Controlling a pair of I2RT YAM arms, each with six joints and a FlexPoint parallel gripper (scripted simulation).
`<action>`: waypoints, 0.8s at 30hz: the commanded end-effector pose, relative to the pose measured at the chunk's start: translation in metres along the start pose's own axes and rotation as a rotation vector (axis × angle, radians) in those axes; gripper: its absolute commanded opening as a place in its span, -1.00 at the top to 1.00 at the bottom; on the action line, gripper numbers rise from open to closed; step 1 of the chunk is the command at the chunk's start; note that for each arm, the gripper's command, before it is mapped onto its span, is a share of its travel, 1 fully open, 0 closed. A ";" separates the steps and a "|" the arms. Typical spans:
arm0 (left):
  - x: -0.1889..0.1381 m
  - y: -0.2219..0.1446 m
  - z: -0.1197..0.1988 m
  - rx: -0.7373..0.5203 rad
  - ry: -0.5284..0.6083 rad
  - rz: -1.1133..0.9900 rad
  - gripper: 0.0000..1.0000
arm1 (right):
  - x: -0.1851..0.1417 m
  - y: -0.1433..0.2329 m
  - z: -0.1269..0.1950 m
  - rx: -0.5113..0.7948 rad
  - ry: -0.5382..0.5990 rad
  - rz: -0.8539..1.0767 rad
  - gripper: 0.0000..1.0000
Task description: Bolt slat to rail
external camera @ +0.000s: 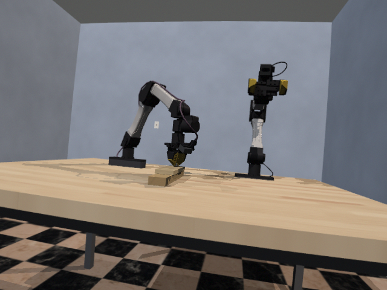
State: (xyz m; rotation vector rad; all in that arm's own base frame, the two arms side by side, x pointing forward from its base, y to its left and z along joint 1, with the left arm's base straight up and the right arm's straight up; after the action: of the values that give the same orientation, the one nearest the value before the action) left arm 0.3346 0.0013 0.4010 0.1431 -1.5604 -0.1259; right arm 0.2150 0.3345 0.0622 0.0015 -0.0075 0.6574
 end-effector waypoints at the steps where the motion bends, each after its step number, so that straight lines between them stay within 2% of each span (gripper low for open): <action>1: 0.007 0.001 0.002 0.001 -0.020 -0.001 -1.00 | 0.003 0.002 -0.002 -0.001 0.015 -0.224 0.73; 5: 0.007 0.001 0.002 0.001 -0.020 -0.001 -1.00 | 0.003 0.002 -0.002 -0.003 0.016 -0.384 0.73; 7: 0.007 0.001 0.002 0.001 -0.020 -0.001 -1.00 | 0.003 0.002 -0.002 -0.003 0.016 -0.384 0.73; 22: 0.007 0.001 0.002 0.001 -0.020 -0.001 -1.00 | 0.003 0.002 -0.002 -0.009 0.019 -0.983 0.73; 24: 0.007 0.001 0.002 0.001 -0.020 -0.001 -1.00 | 0.003 0.002 -0.002 -0.009 0.019 -0.983 0.73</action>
State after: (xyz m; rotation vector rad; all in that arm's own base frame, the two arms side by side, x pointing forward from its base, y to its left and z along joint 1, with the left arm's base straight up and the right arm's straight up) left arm 0.3346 0.0013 0.4010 0.1432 -1.5604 -0.1259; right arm 0.2146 0.3341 0.0620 0.0028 -0.0027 -0.1945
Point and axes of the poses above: on each arm, the point where the finger pads meet when closed, its own z axis back along the fingers, its own y axis across the jaws, x = y × z, the point moved 4 cm from there along z, back along the fingers, and after that the axes turned 10 degrees about -z, right-handed, at the moved point
